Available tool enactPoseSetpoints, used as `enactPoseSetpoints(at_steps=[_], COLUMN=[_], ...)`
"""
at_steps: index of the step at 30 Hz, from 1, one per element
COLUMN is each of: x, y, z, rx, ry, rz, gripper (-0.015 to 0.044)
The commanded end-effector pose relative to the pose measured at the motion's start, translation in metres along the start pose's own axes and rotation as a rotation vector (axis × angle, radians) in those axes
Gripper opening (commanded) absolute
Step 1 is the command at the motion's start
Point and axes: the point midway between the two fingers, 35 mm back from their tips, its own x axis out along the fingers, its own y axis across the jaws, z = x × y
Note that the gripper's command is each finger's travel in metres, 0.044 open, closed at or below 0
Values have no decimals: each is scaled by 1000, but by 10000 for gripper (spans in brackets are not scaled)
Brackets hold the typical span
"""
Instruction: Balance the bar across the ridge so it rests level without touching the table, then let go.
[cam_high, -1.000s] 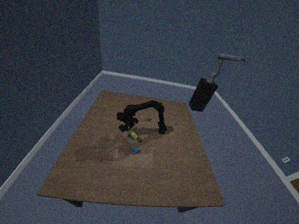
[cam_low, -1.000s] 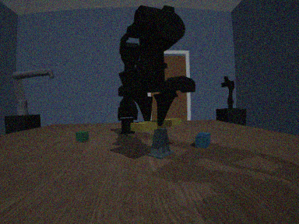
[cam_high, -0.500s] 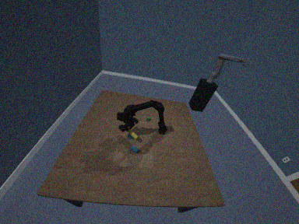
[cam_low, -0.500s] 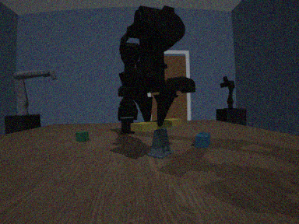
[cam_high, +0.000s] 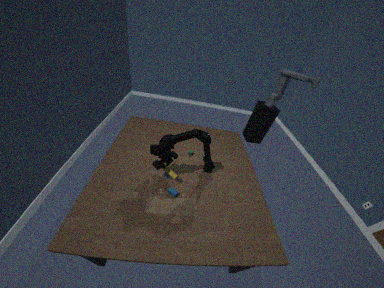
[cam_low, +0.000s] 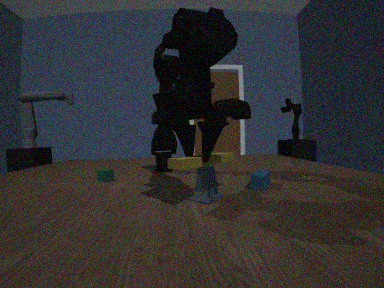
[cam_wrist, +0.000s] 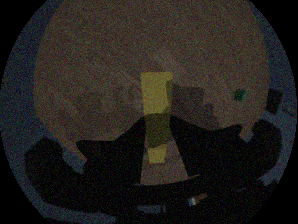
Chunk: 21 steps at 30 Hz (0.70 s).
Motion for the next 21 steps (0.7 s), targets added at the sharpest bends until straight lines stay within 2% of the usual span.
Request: enactPoseSetpoints(at_steps=[1,21], x=[0,2], y=[0,0], z=[1,1], rx=[5,5], ry=[-4,-4], rz=[1,1], gripper=[0,0])
